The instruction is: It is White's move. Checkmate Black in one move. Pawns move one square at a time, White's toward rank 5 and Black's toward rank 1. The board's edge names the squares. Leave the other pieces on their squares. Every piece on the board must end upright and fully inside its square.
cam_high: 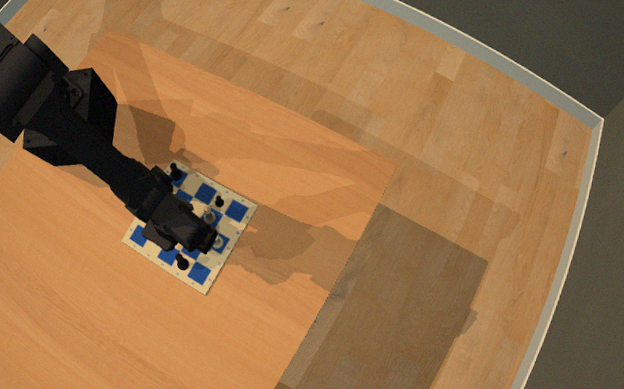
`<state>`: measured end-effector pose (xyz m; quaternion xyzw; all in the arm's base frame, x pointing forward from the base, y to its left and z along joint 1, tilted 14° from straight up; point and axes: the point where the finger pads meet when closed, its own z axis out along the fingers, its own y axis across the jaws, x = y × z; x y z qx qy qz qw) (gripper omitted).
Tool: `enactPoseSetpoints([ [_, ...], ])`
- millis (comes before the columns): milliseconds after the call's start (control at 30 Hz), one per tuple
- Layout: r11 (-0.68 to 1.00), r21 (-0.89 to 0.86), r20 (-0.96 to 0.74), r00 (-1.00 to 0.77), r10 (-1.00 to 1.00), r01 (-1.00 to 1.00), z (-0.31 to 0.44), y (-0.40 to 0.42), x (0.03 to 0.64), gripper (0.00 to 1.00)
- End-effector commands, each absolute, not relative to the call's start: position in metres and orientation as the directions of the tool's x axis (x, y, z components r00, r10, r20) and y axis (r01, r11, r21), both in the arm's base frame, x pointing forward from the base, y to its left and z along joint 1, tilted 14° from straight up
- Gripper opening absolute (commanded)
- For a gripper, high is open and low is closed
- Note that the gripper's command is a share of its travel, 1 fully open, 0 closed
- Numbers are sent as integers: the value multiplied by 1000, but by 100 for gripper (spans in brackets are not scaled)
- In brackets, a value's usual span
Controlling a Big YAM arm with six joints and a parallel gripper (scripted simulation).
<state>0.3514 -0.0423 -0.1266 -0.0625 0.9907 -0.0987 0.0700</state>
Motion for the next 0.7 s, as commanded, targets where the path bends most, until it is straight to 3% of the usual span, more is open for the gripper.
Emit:
enactPoseSetpoints([
  [0, 973, -205, -137, -982, -133, -103, -124, -48, 354, 0],
  [667, 973, -205, -137, -982, -133, -103, -131, -49, 357, 0],
])
